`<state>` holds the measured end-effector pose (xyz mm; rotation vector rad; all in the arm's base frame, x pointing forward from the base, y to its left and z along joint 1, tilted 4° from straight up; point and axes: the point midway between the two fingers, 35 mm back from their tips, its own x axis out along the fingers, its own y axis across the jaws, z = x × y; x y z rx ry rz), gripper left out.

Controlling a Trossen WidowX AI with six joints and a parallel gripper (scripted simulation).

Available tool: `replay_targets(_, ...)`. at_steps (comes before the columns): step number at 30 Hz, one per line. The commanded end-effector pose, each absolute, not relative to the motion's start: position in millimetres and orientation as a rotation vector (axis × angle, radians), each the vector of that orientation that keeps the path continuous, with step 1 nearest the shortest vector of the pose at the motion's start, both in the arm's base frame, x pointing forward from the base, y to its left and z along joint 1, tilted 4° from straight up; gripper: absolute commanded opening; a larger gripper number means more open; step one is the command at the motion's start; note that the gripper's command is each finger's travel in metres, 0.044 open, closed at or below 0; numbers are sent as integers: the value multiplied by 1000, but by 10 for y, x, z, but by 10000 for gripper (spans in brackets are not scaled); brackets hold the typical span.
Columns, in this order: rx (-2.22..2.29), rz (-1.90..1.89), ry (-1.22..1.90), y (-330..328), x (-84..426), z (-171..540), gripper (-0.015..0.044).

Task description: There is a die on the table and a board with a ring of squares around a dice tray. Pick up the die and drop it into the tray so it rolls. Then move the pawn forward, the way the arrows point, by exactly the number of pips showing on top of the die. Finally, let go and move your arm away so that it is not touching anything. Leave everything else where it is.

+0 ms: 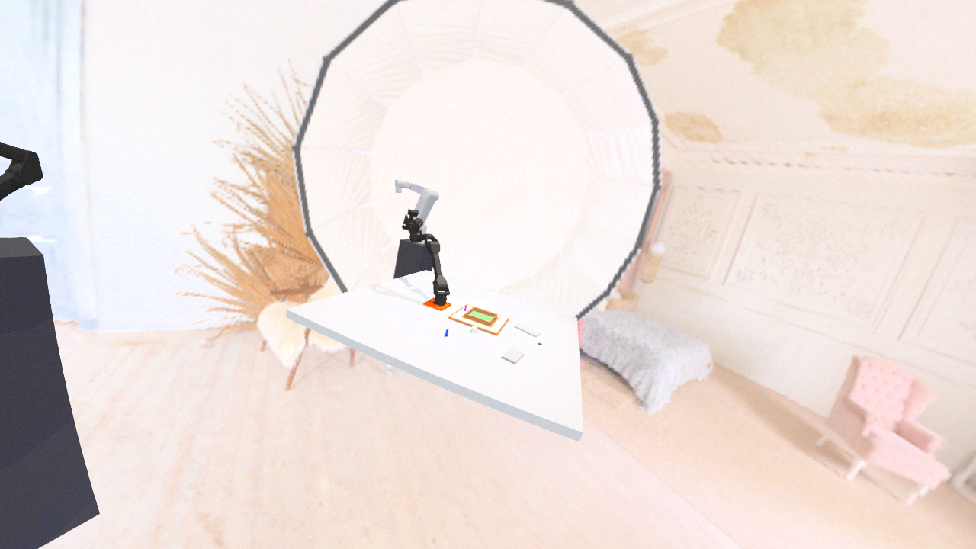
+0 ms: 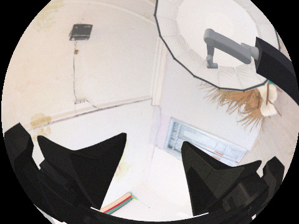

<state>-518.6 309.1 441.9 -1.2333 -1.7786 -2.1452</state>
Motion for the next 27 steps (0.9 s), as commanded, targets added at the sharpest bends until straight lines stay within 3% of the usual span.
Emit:
replay_targets(1,-1343,-2341,-1746,3674,-4858,4310,275)
replay_targets(9,-1544,-2754,-1642,4739,-3923,4120,275)
replay_targets(13,-1558,-2957,-1550,4962,-3541,4065,275)
replay_targets(27,-1579,-3704,-1326,5894,-1488,3663,275)
